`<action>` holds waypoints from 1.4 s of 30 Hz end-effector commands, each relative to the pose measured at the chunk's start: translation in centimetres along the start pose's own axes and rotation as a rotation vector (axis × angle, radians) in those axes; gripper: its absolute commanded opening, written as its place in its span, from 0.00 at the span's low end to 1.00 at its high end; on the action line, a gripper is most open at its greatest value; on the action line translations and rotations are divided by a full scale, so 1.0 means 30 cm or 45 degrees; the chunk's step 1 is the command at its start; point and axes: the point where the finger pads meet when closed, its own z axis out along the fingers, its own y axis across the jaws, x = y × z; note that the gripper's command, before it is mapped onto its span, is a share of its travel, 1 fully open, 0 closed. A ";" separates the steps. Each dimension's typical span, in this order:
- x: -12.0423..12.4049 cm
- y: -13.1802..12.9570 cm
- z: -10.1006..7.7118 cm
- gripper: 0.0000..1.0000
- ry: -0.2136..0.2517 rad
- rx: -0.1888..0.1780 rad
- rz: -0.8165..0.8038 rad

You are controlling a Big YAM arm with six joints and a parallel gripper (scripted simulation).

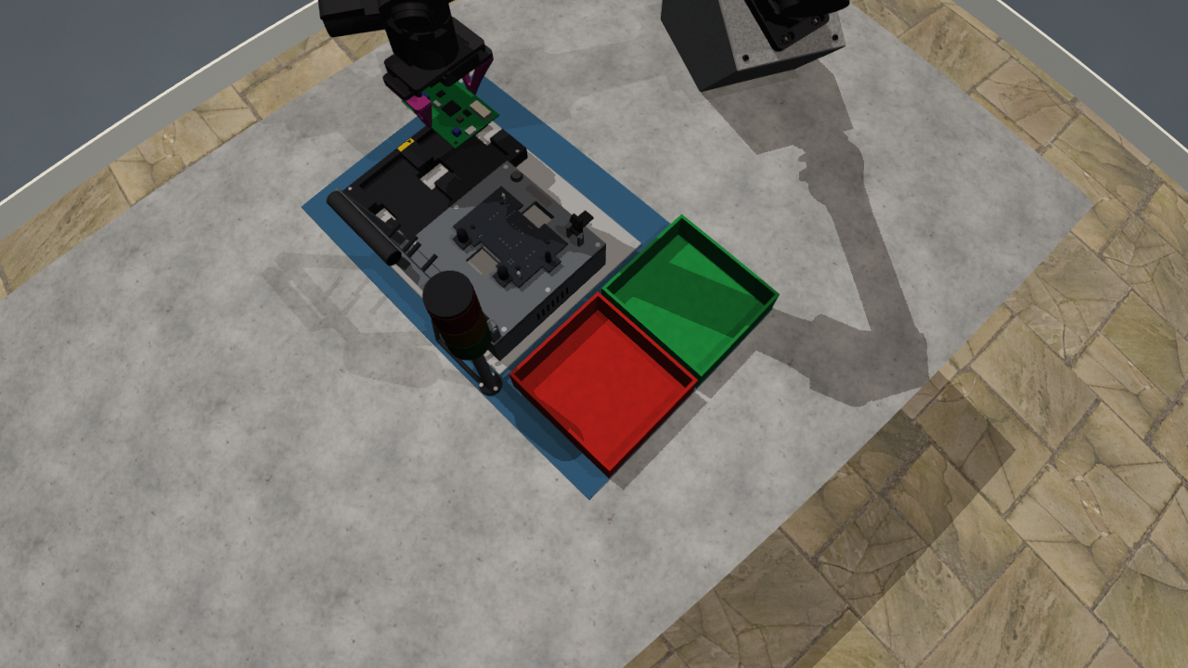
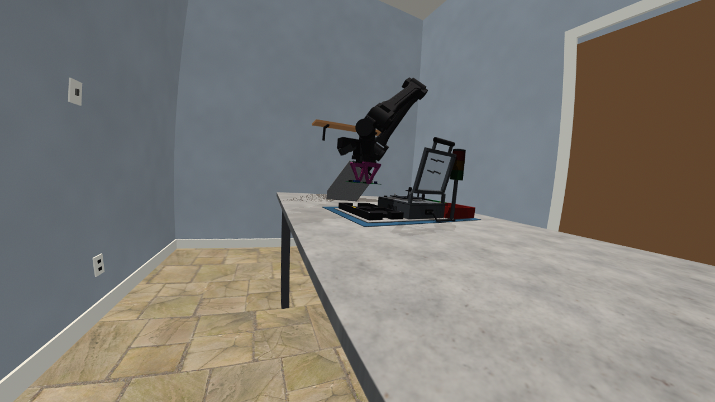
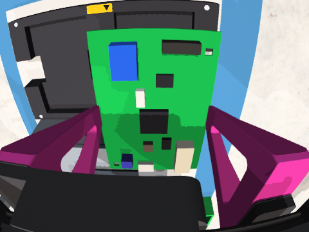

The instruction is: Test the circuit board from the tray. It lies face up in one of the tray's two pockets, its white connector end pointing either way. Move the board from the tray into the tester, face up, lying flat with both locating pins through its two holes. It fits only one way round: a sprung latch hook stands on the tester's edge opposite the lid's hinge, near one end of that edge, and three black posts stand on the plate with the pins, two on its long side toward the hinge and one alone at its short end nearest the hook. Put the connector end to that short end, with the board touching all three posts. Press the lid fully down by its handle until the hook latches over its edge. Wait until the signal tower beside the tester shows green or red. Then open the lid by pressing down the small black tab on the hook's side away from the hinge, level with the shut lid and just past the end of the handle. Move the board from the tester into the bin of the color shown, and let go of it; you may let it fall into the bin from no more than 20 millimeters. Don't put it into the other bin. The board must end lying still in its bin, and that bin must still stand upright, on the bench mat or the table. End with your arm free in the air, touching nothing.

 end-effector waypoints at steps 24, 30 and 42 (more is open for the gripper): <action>-0.018 0.040 -0.063 0.72 -0.023 -0.027 -0.038; -0.018 0.040 -0.063 0.72 -0.023 -0.027 -0.042; -0.009 0.091 -0.120 0.72 -0.054 -0.074 -0.033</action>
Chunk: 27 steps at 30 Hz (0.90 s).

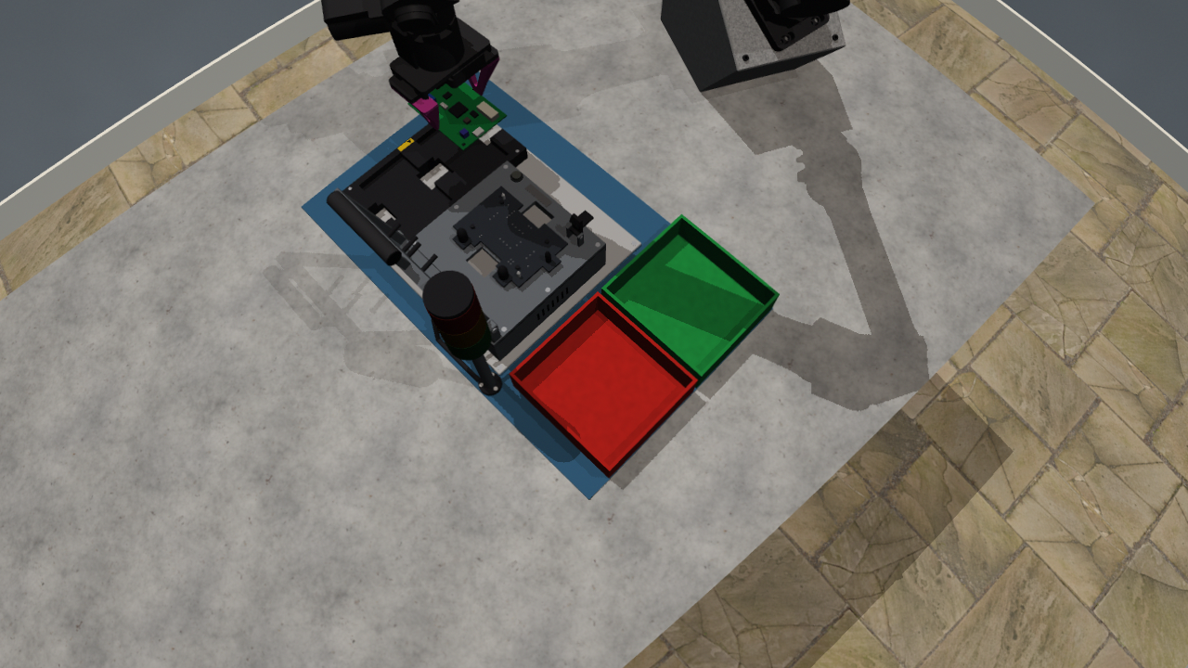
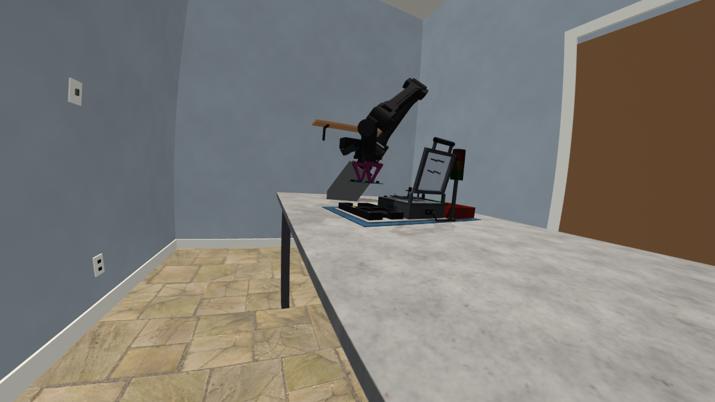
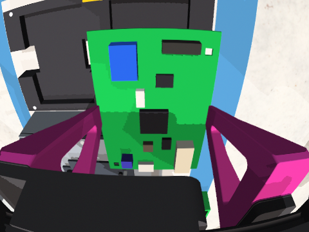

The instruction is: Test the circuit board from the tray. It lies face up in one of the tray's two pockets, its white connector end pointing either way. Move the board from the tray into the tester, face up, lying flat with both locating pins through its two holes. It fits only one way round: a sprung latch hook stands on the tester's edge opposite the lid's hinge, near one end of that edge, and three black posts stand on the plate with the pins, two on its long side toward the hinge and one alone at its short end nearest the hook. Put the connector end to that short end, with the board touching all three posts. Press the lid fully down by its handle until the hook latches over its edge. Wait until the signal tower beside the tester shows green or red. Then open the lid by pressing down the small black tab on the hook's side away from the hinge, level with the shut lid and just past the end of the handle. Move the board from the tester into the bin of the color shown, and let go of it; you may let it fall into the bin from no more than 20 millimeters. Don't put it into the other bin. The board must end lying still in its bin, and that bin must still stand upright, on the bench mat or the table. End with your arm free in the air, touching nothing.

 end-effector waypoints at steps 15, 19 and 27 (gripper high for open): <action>0.221 0.121 -0.071 0.72 -0.029 -0.041 -0.016; 0.281 0.134 -0.071 0.72 -0.028 -0.037 -0.014; 0.429 0.216 -0.099 0.72 -0.036 -0.058 -0.028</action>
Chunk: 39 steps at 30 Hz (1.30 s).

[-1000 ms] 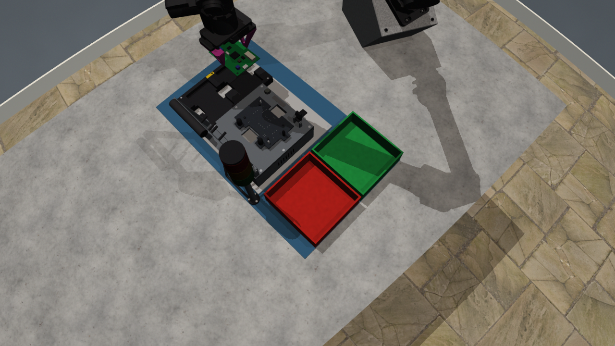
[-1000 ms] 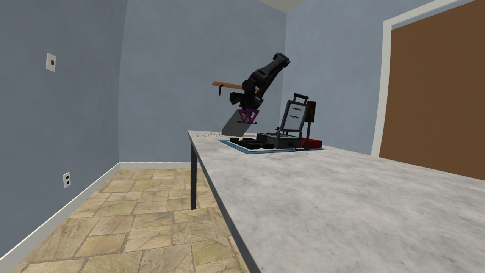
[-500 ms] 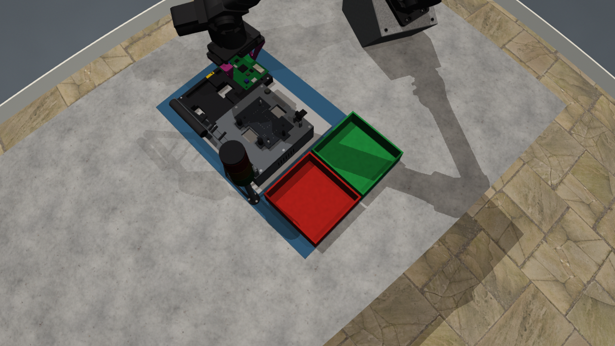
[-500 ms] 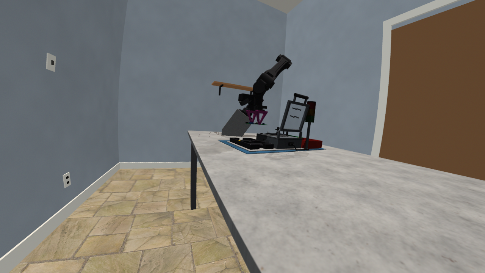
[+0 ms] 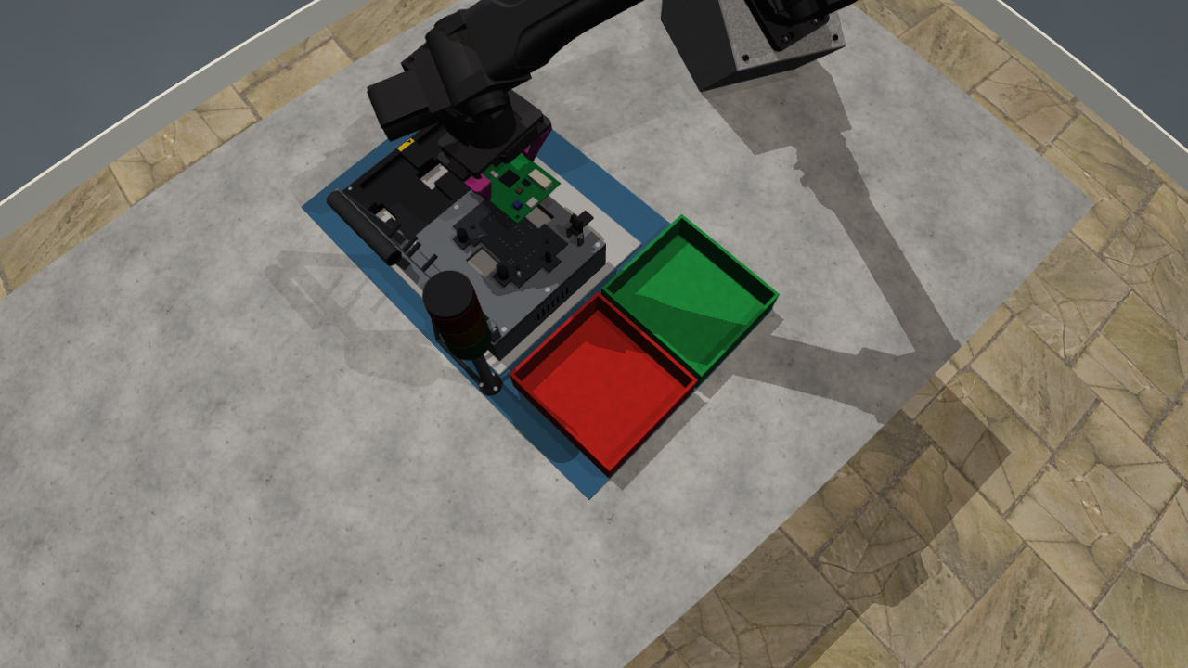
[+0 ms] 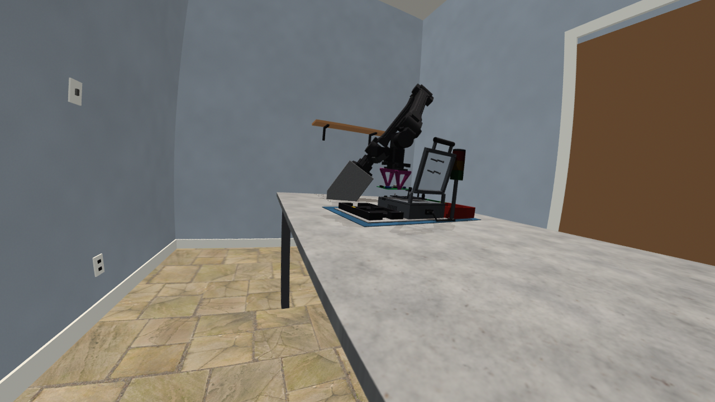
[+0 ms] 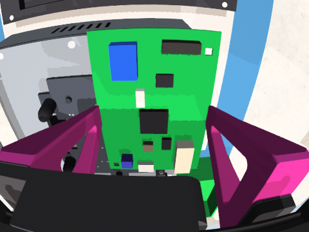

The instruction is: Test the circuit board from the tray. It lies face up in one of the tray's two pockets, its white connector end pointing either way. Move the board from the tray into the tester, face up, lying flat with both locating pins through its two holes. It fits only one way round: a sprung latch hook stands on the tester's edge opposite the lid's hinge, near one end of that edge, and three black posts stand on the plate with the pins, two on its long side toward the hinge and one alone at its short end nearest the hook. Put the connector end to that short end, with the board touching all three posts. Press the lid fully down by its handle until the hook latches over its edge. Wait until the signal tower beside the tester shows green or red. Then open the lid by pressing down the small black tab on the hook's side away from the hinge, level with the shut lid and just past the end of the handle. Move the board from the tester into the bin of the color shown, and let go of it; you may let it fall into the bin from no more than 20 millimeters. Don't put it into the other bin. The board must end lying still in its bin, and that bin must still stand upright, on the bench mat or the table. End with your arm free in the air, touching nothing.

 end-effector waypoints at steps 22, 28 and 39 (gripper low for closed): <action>0.159 0.189 -0.185 0.72 -0.070 -0.150 0.005; 0.157 0.186 -0.181 0.72 -0.069 -0.146 0.001; 0.157 0.186 -0.181 0.72 -0.069 -0.146 0.001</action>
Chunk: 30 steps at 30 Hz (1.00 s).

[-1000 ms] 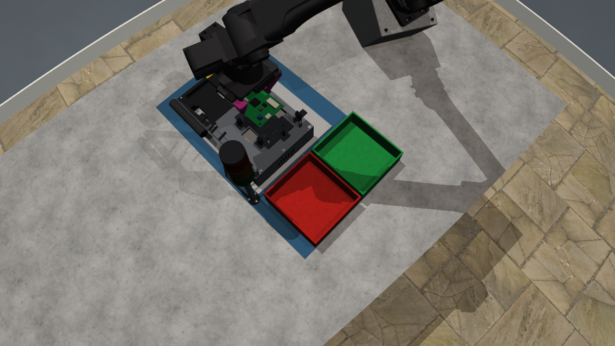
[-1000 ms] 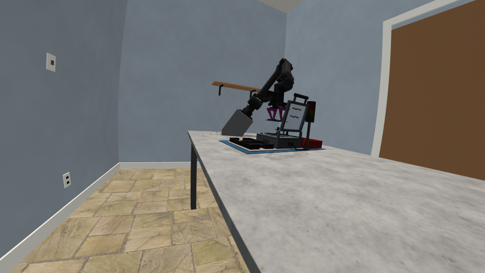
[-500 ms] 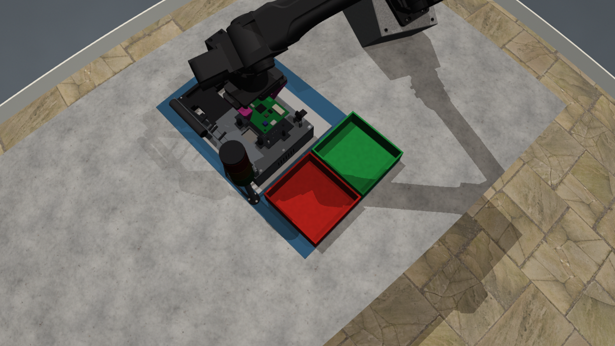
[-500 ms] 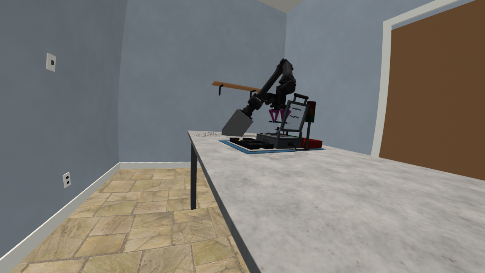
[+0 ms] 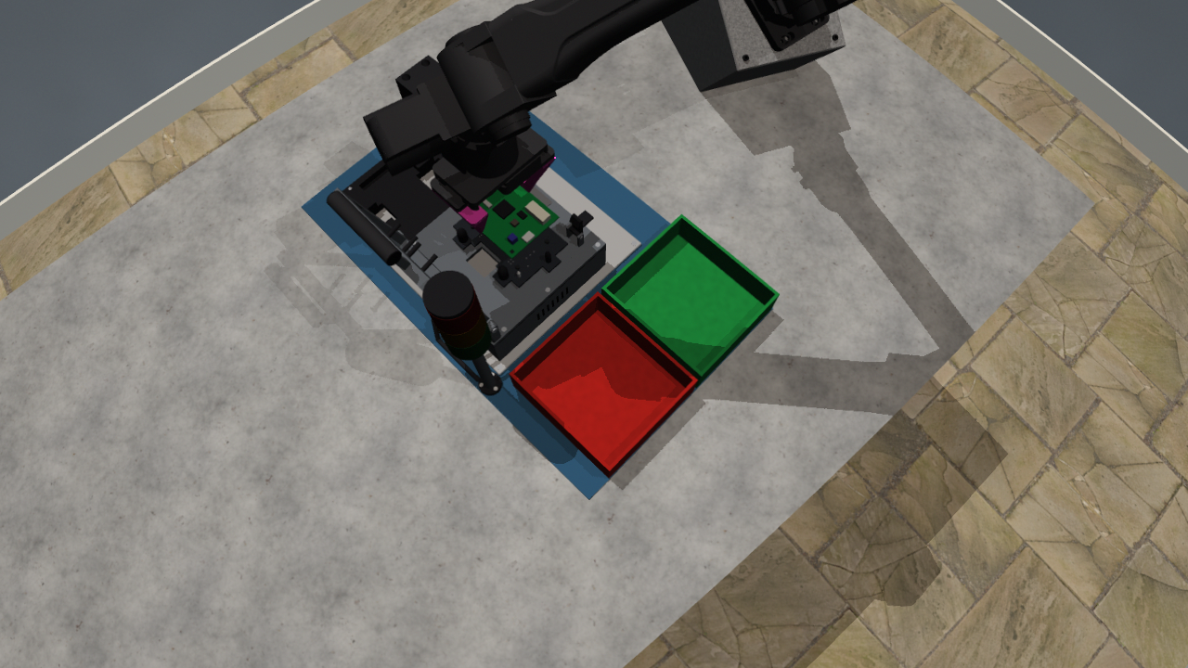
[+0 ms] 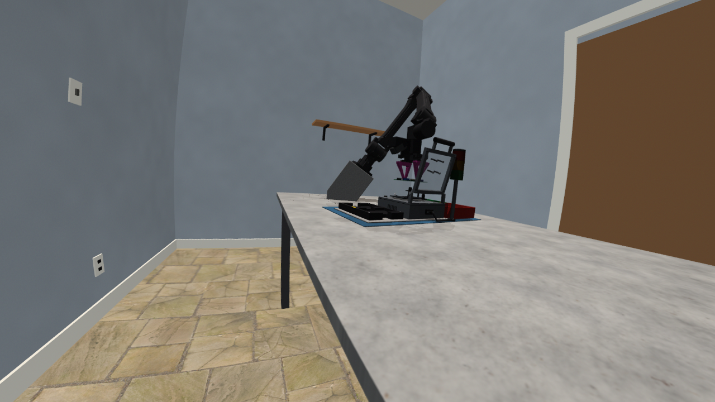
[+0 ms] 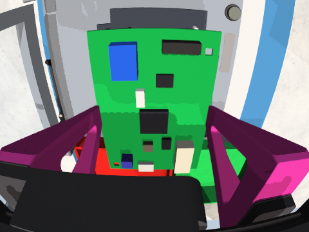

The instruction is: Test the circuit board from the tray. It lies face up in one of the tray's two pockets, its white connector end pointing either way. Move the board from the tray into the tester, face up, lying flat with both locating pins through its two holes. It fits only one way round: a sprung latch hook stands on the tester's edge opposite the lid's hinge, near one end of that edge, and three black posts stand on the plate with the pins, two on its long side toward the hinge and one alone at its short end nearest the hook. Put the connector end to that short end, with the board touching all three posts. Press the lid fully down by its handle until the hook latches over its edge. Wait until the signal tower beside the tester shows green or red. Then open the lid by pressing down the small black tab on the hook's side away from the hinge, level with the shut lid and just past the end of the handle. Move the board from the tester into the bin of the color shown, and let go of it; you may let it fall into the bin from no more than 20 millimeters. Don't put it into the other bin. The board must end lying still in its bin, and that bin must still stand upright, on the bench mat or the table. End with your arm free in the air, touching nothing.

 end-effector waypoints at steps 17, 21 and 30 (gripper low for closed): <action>0.001 0.044 -0.042 0.72 -0.019 -0.045 -0.001; 0.004 0.028 -0.002 0.72 -0.011 -0.023 -0.002; 0.007 -0.001 0.054 0.72 -0.004 -0.002 0.007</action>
